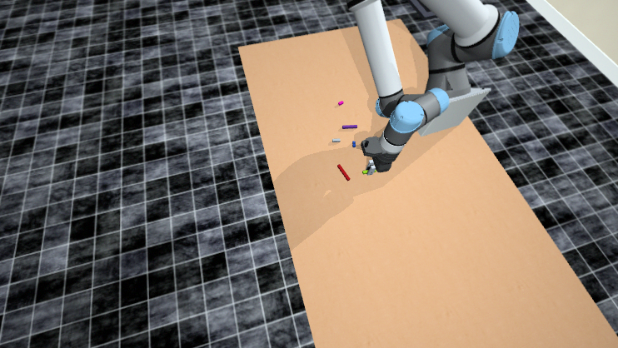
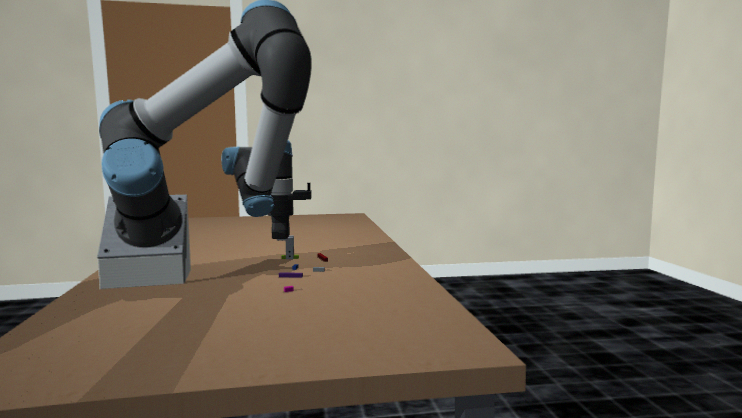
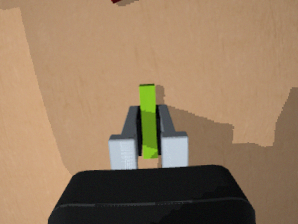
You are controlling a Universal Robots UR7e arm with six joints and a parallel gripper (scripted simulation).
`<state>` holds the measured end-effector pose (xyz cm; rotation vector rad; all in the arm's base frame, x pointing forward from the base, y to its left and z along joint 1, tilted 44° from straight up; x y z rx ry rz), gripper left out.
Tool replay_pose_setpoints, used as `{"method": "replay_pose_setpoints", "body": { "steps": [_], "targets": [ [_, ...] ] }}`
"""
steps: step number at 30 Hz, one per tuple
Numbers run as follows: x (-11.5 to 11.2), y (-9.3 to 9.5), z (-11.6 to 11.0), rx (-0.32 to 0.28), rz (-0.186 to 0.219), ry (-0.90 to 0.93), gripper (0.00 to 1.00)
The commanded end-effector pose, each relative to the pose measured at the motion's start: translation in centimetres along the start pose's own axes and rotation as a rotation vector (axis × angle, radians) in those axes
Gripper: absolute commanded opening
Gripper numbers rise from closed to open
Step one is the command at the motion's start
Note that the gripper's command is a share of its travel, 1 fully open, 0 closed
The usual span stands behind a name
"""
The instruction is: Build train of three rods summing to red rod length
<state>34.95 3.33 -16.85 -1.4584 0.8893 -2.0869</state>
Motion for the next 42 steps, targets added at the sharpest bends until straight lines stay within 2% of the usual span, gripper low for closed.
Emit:
{"method": "replay_pose_setpoints", "body": {
  "steps": [1,24,29,38,40,42],
  "targets": [
    [0.0,0.0,0.0,0.001,0.001,0.0,0.24],
    [0.0,-0.4,0.0,0.001,0.001,0.0,0.24],
    [0.0,-1.5,0.0,0.001,0.001,0.0,0.24],
    [0.0,-5.0,0.0,0.001,0.001,0.0,0.24],
    [0.0,-5.0,0.0,0.001,0.001,0.0,0.24],
    [0.0,-5.9,0.0,0.001,0.001,0.0,0.24]
  ]
}}
Point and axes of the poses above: the point where the finger pads meet when closed, its own y axis out along the fingers, its own x axis across the jaws, z = x × y, the point moved 3 cm from there along -y, back along the fingers, and after that the axes turned 11 degrees about y, right-handed, at the moved point
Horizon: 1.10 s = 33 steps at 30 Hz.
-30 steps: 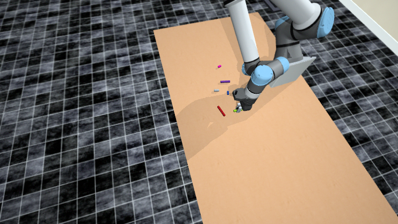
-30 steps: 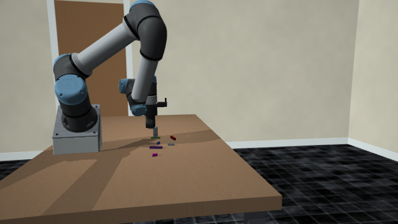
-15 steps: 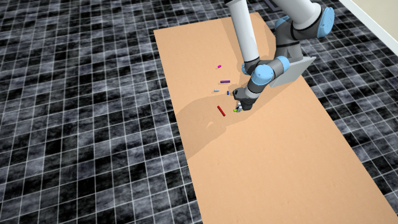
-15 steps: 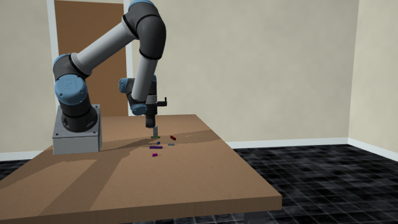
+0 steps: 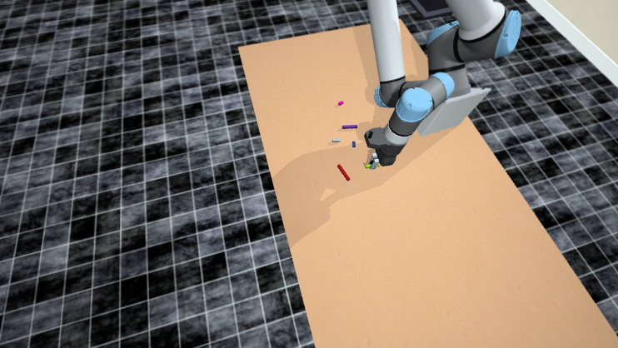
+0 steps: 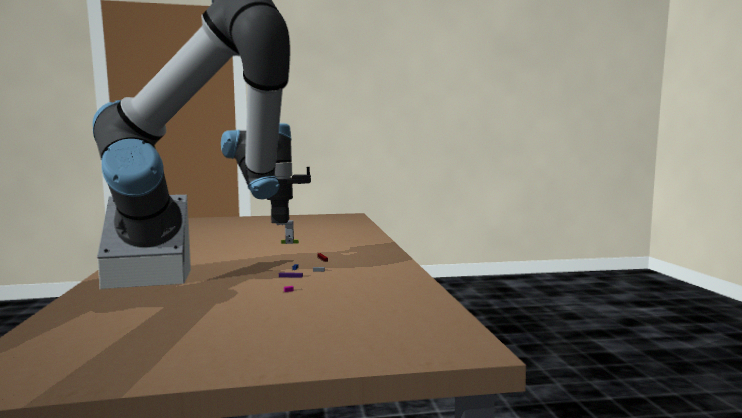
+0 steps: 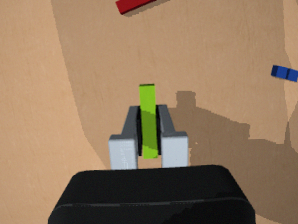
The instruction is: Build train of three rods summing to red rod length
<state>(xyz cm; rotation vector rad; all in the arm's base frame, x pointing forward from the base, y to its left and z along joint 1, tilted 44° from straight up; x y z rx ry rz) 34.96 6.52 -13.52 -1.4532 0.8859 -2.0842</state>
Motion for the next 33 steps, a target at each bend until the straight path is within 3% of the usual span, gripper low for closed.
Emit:
{"method": "replay_pose_setpoints", "body": {
  "steps": [1,13,33],
  "targets": [
    [-0.1,-1.7,0.0,-0.004,-0.004,0.001,0.24],
    [-0.1,-5.2,0.1,-0.004,-0.004,0.001,0.24],
    [-0.1,-5.4,0.1,-0.004,-0.004,-0.002,0.24]
  ]
}}
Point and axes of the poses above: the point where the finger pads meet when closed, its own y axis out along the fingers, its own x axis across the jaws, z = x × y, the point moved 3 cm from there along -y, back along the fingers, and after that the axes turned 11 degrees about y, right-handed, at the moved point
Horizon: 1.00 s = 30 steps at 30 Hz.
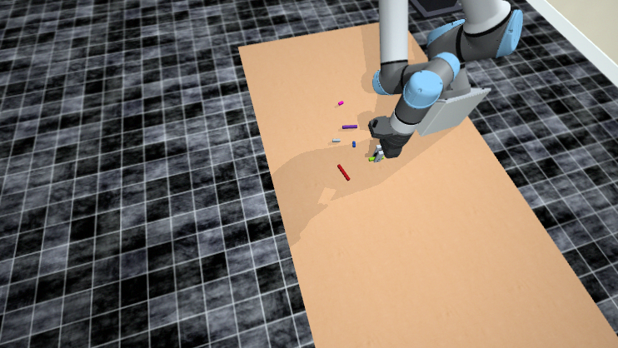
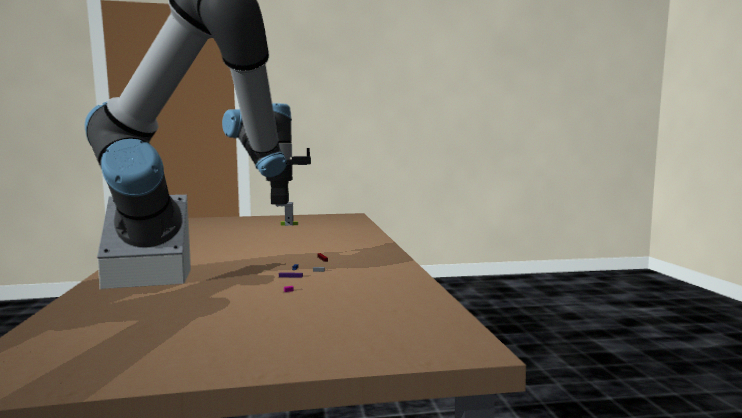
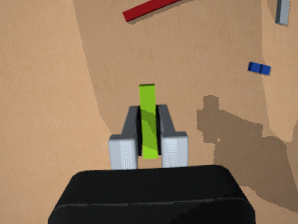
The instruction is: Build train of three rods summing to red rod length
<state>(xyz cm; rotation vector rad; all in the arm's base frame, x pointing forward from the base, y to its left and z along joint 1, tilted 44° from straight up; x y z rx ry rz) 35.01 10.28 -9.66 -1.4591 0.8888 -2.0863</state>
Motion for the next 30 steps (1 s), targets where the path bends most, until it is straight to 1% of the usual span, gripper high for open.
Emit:
{"method": "replay_pose_setpoints", "body": {
  "steps": [1,7,14,16,22,30],
  "targets": [
    [0.0,0.0,0.0,0.001,0.001,-0.004,0.24],
    [0.2,-0.1,0.3,0.001,0.002,-0.043,0.24],
    [0.7,-0.1,1.0,0.0,0.003,-0.158,0.24],
    [0.7,-0.1,1.0,0.0,0.003,-0.158,0.24],
    [1.4,-0.2,1.8,0.0,0.005,-0.318,0.24],
    [2.8,-0.2,3.0,0.001,0.007,-0.584,0.24]
  ]
}}
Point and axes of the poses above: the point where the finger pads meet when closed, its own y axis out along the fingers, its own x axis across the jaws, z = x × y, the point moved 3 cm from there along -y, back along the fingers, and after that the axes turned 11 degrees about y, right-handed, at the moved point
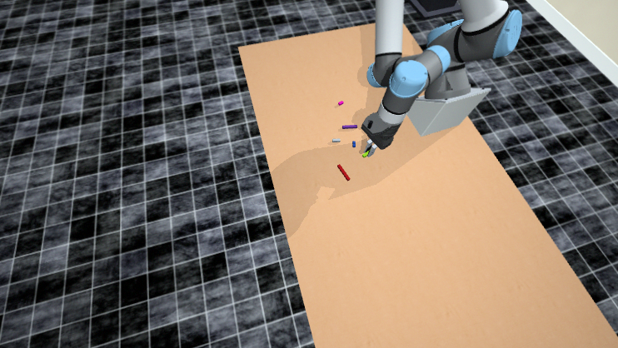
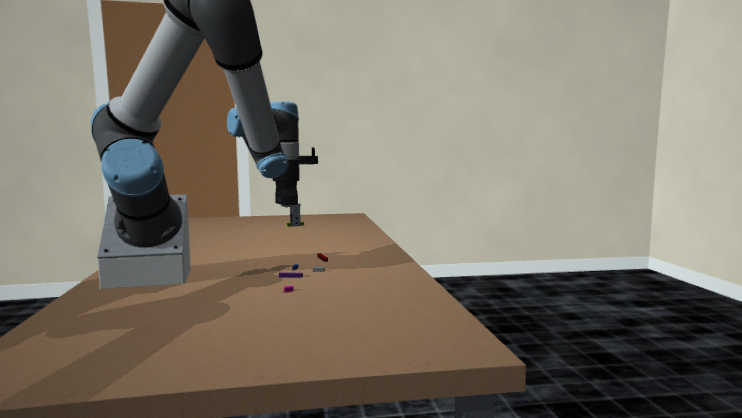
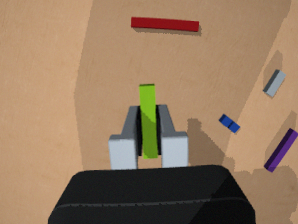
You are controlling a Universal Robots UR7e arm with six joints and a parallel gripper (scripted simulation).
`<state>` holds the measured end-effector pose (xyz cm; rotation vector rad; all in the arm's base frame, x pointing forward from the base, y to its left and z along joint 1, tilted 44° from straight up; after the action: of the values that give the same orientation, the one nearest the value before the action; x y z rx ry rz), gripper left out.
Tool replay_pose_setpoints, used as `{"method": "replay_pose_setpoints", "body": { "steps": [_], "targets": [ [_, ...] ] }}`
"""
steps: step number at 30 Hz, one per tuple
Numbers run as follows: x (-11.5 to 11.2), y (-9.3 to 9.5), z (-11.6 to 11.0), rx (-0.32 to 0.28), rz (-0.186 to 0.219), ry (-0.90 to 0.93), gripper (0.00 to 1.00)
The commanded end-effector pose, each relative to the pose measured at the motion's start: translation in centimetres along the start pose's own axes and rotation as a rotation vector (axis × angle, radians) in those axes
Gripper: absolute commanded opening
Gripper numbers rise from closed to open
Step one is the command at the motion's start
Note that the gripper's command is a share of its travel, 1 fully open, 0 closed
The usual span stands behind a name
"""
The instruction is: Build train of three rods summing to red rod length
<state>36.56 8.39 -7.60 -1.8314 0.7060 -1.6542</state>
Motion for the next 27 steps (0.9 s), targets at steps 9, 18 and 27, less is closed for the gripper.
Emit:
{"method": "replay_pose_setpoints", "body": {
  "steps": [9,18,27],
  "targets": [
    [2.6,-0.1,0.4,0.01,0.01,-0.382,0.24],
    [4.7,0.0,0.2,0.01,0.007,-0.658,0.24],
    [5.8,0.1,0.0,0.009,0.004,-0.801,0.24]
  ]
}}
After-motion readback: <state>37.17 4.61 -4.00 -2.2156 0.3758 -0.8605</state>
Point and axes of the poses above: the point where the finger pads meet when closed, its own y axis out along the fingers, its own x axis across the jaws, z = x × y, the point moved 3 cm from there along -y, back along the fingers, and after that the axes turned 11 degrees about y, right-handed, at the moved point
